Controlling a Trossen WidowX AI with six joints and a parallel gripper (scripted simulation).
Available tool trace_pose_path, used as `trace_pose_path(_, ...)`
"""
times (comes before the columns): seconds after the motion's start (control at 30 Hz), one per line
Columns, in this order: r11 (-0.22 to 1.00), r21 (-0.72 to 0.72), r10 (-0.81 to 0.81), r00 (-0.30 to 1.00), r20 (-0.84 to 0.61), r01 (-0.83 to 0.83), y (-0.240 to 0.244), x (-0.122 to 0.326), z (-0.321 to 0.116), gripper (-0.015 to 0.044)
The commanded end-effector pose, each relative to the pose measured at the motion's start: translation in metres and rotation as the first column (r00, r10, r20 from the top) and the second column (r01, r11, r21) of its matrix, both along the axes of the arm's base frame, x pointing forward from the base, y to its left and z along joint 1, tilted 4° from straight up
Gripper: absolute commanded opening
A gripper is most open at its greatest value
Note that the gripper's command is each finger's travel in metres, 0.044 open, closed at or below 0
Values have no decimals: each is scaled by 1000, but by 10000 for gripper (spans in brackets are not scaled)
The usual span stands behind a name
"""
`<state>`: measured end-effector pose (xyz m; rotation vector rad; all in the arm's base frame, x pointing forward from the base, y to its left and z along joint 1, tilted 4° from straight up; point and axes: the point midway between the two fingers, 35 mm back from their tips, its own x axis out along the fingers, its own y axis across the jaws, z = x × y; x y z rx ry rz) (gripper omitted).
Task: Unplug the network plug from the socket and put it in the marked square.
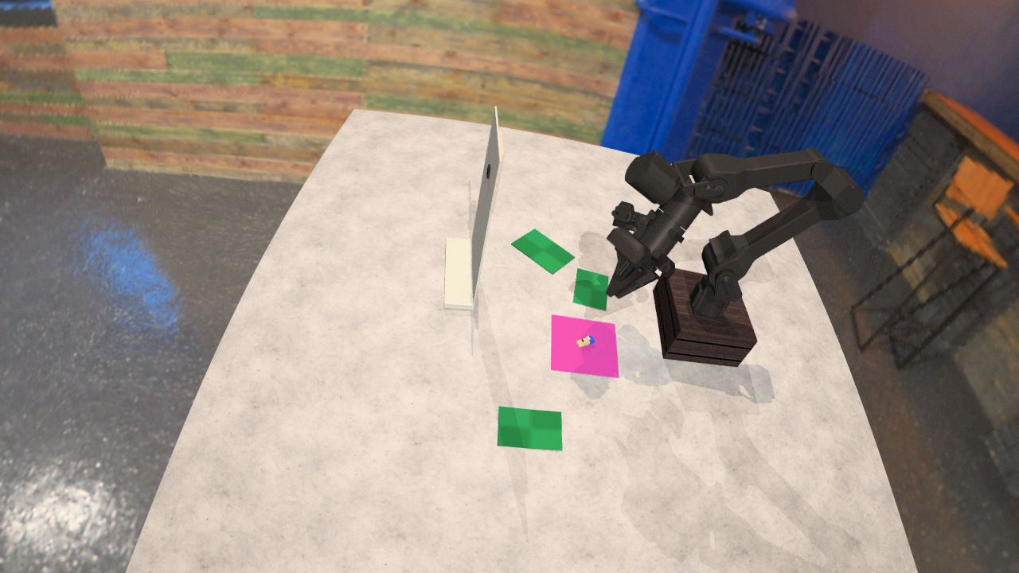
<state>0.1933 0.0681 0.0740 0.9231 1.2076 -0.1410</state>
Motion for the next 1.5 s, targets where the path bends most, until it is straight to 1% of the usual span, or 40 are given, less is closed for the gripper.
trace_pose_path(0.0, 1000, 0, -5, 1000, 7, 5, 1, 4, 14, 156)
trace_pose_path(0.87, 1000, 1, -10, 1000, 9, 10, 6, -1, 97, 156)
trace_pose_path(1.0, 1000, 1, -10, 1000, 9, 10, 6, -2, 102, 156)
trace_pose_path(1.37, 1000, 1, -10, 1000, 9, 10, 6, -2, 102, 440)
trace_pose_path(1.47, 1000, 1, -10, 1000, 9, 10, 6, -2, 102, 440)
